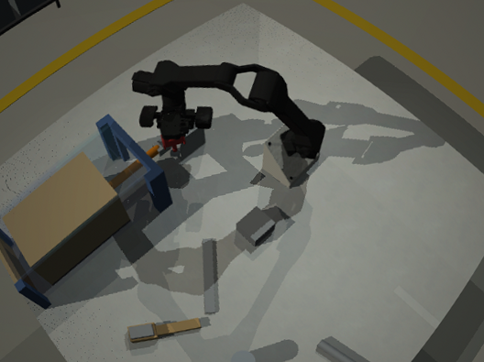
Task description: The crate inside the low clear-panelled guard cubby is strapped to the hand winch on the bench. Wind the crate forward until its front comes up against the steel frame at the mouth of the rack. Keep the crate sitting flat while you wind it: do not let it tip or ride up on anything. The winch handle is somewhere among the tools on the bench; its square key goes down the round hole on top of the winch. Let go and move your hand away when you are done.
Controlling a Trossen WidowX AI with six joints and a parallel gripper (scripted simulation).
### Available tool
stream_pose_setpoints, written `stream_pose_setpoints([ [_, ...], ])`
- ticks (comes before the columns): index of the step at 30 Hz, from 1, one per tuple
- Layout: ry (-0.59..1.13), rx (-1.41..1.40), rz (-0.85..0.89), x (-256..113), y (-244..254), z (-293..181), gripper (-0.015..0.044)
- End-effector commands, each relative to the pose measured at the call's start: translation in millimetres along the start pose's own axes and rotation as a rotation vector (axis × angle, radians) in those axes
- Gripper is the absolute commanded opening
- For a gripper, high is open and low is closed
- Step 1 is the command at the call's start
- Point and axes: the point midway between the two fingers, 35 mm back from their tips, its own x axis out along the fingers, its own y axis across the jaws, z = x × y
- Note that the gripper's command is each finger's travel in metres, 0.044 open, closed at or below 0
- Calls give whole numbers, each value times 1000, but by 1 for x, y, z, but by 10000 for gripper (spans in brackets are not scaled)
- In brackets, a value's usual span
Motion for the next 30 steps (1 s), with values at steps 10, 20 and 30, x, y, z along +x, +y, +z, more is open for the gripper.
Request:
stream_pose_setpoints([
  [10,-3,61,0,4,-3,0,0],
  [20,-2,42,2,4,-2,0,0],
  [30,-2,-38,10,4,1,0,0],
])
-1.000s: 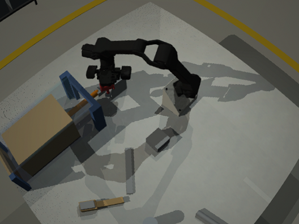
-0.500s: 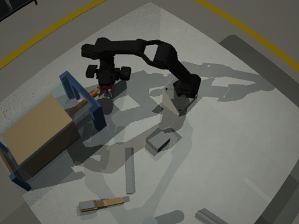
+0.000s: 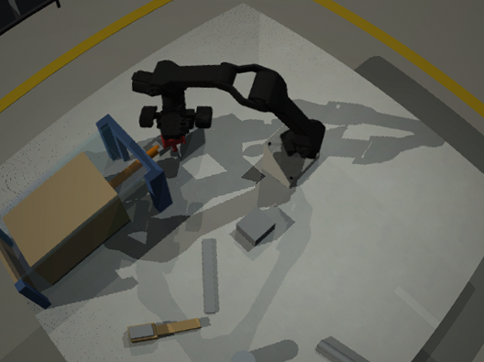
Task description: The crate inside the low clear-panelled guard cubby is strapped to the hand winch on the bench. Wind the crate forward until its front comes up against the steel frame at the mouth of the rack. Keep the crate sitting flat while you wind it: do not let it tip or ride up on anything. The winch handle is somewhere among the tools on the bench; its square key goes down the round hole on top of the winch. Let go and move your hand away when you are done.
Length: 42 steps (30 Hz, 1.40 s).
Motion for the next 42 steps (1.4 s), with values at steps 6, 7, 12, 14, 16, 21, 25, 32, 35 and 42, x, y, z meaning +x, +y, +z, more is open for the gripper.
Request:
stream_pose_setpoints([
  [6,0,-70,12,4,3,0,0],
  [7,0,-70,12,4,3,0,0],
  [12,0,-71,13,4,4,0,0],
  [14,0,-50,11,4,3,0,0],
  [16,0,-28,8,4,2,0,0],
  [21,0,-24,8,4,2,0,0],
  [25,0,-16,7,4,1,0,0],
  [32,0,21,4,4,0,0,0],
  [35,0,21,4,4,0,0,0],
  [42,2,11,0,0,1,0,131],
])
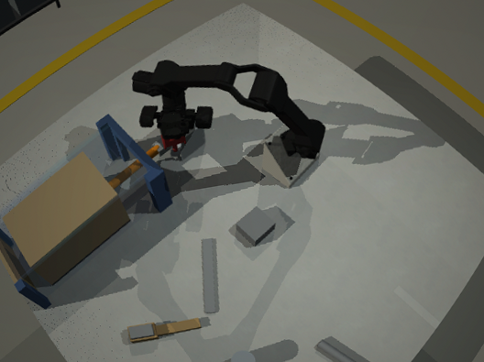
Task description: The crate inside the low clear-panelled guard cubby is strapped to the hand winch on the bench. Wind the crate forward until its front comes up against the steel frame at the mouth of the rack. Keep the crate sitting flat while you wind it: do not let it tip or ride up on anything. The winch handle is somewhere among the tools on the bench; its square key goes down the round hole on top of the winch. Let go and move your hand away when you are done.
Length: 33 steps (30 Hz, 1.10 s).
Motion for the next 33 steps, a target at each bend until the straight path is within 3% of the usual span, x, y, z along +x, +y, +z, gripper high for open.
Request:
stream_pose_setpoints([
  [1,0,1,1,0,0,0,157],
  [12,0,1,1,0,0,0,440],
  [18,12,4,-3,-20,-4,1,440],
  [27,72,26,-16,-125,0,11,440],
  [32,67,29,-34,-127,-1,11,440],
  [33,65,31,-30,-127,0,11,414],
])
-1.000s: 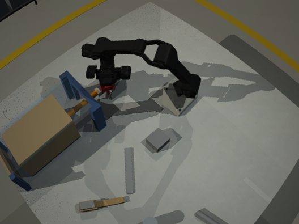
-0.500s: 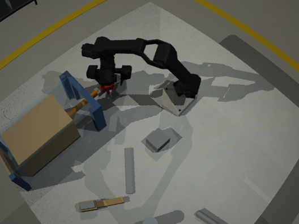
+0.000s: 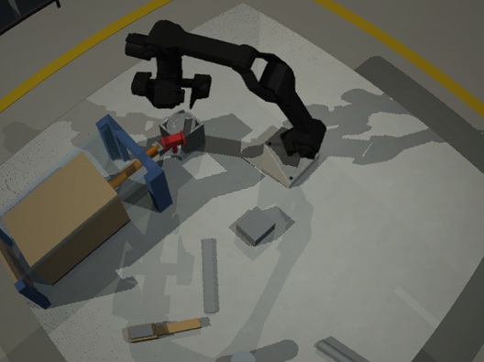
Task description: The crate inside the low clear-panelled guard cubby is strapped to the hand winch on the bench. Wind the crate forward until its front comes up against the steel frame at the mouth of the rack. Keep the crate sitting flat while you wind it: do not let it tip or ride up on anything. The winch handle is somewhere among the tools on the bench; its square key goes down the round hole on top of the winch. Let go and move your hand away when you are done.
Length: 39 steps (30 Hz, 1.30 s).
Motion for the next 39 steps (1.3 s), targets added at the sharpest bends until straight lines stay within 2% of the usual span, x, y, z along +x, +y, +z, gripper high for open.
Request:
stream_pose_setpoints([
  [1,-6,7,17,2,1,-1,387],
  [16,-8,10,22,2,1,-1,0],
  [39,-8,10,22,2,2,-3,0],
])
